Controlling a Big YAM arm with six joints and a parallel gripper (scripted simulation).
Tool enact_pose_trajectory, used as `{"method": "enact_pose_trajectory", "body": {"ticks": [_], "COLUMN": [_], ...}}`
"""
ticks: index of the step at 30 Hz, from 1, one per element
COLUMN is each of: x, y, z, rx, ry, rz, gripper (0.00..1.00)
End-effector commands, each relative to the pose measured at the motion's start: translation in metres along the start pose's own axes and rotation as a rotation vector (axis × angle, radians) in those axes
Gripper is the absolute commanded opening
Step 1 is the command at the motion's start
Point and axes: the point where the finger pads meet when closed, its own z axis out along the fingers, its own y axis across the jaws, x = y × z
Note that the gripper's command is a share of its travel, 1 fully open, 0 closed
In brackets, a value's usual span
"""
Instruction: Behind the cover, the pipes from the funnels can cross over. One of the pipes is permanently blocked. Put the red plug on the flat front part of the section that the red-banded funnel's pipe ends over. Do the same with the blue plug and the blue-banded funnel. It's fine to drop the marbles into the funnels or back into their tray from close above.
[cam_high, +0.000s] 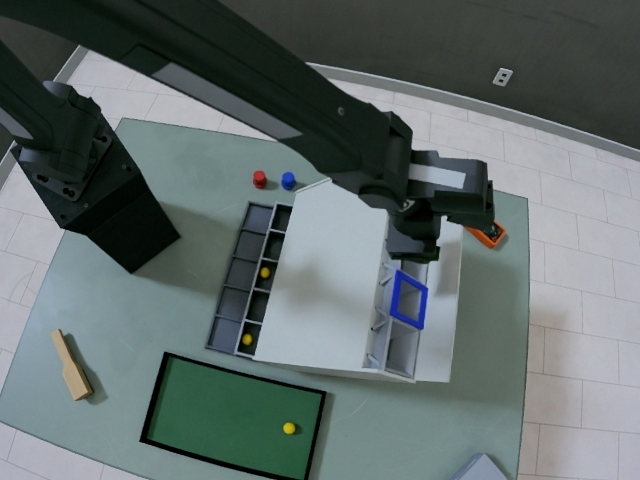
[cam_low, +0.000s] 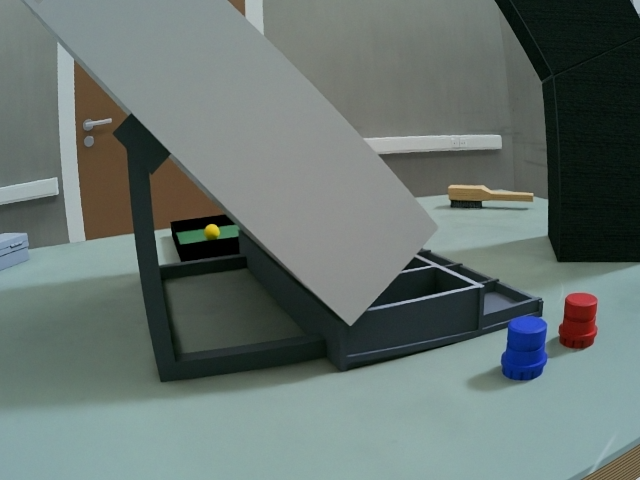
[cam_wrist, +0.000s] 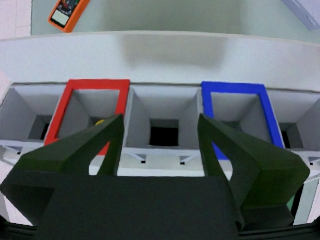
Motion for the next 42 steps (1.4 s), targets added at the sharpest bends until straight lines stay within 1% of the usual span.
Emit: {"method": "enact_pose_trajectory", "body": {"ticks": [1, 26, 42], "x": [-0.008, -0.008, -0.020], "y": [0.000, 0.000, 0.000], "z": [-0.003, -0.003, -0.031], "rx": [-0.001, -0.001, -0.001], "ry": [-0.017, -0.017, -0.017], "rz": [0.002, 0.002, 0.002], "gripper": [0.59, 0.59, 0.59]}}
